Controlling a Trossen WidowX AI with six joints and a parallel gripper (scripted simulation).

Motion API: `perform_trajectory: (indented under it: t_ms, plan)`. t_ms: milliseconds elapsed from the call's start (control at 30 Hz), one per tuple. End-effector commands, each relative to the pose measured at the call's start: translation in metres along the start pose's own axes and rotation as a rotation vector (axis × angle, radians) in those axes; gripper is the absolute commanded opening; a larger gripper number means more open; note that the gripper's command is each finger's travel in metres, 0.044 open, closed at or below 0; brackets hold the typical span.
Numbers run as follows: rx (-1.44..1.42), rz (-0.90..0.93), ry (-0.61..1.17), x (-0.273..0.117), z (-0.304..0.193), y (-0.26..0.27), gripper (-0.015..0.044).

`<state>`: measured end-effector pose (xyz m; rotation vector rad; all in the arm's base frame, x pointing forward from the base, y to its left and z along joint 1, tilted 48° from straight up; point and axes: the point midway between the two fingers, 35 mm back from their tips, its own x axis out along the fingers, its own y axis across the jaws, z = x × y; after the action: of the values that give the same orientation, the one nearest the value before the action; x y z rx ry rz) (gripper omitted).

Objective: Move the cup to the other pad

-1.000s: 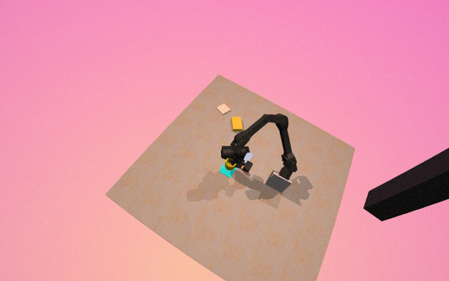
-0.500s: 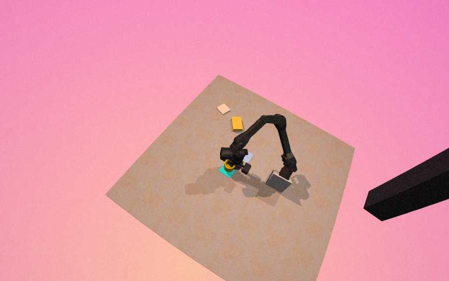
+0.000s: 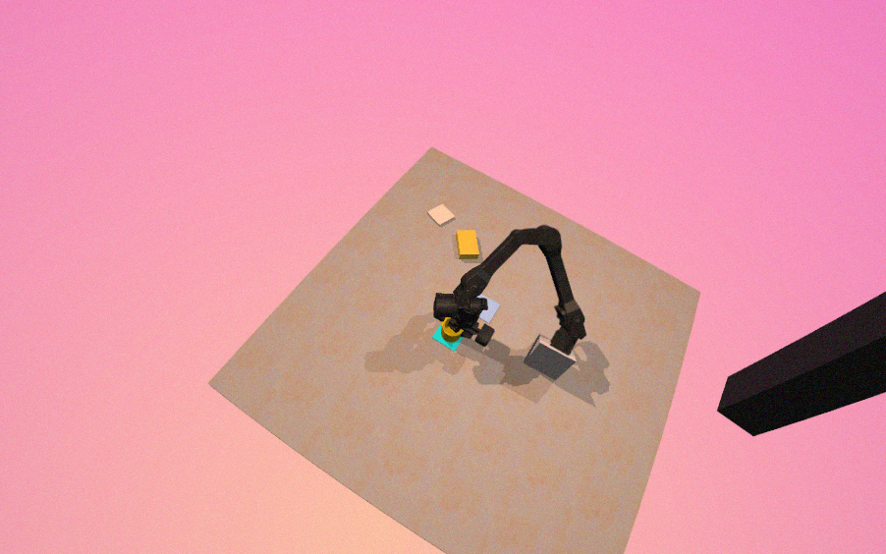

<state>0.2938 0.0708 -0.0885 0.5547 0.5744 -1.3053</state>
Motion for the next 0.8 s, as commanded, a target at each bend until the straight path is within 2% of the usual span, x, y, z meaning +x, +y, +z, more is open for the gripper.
perform_trajectory:
  t_ms: [0, 300, 500, 767]
  plan:
    - [0.001, 0.001, 0.001, -0.0007, -0.0001, 0.0003, 0.0000]
    - [0.001, 0.001, 0.001, -0.0007, -0.0001, 0.0003, 0.0000]
    - [0.001, 0.001, 0.001, -0.0007, -0.0001, 0.0003, 0.0146]
    - [0.001, 0.001, 0.001, -0.0033, -0.0003, 0.0005, 0.0146]
